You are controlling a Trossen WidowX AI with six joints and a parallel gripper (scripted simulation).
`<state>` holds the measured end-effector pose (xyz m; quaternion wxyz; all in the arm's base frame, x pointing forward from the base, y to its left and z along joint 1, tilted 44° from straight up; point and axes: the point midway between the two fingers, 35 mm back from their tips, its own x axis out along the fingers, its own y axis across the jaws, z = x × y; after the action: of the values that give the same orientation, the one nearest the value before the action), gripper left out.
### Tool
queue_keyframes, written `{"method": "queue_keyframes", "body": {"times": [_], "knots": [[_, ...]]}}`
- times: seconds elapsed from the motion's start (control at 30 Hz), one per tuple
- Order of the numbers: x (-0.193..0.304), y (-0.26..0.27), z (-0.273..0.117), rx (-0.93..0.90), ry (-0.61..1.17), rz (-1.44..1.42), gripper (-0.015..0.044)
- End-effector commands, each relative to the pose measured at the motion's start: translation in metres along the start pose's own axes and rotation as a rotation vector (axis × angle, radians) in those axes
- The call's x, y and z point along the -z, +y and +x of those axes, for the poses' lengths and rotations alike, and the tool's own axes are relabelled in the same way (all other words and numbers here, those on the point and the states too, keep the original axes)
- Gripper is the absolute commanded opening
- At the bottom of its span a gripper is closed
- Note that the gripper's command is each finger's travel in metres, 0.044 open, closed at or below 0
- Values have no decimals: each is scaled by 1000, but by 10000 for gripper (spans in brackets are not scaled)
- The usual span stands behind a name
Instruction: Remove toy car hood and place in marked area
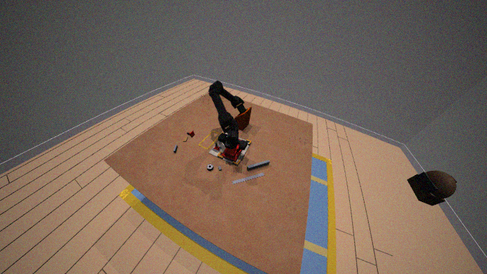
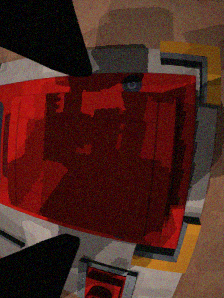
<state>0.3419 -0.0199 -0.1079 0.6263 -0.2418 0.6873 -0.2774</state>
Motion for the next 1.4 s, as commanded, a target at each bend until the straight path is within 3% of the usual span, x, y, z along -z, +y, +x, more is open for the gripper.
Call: {"method": "queue_keyframes", "body": {"times": [0.0,0.6,0.73,1.03,1.37], "knots": [[0,0,2,3,-1,-4,440],[0,0,11,4,-1,-4,440],[0,0,9,0,0,0,335],[0,0,9,0,0,0,275],[0,0,5,0,0,0,12]]}}
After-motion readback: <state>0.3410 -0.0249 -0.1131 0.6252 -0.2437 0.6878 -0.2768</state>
